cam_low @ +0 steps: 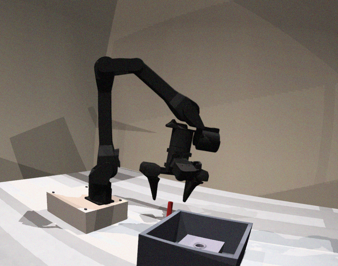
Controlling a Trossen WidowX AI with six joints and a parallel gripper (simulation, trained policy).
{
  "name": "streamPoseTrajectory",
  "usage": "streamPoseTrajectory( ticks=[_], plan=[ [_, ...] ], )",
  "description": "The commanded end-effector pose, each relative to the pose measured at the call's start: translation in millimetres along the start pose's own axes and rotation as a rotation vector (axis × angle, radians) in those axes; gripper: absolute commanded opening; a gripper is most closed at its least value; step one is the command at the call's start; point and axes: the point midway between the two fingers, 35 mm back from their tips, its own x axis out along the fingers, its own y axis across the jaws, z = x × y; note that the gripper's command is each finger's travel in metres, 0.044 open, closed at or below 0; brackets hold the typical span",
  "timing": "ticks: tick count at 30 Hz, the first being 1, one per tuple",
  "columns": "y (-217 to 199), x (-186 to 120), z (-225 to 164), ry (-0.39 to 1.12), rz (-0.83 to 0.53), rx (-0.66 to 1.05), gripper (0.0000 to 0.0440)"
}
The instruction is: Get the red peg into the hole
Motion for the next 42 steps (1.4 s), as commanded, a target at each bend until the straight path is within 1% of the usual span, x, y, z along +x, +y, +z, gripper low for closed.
streamPoseTrajectory(
  ticks=[1,9,11,12,18,25,27,31,42],
  plan=[
    [1.1,11.9,2.0,-0.009,-0.013,0.017,0.0438],
    [5.4,41.2,5.8,-0.03,-0.015,0.028,0.0439],
    [5.5,47.3,6.6,-0.033,-0.019,0.027,0.0423],
    [5.3,50.6,6.6,-0.033,-0.022,0.027,0.0402],
    [2.0,66.6,7.0,-0.028,-0.058,0.034,0.0244],
    [0.2,73.4,7.9,-0.022,-0.105,0.042,0.0061],
    [-0.1,74.4,8.1,-0.021,-0.12,0.041,0.0018],
    [6.4,61.7,17.6,-0.061,-0.102,0.036,0.0001],
    [12.4,20.1,40.8,-0.144,-0.075,0.042,0.0]
  ],
)
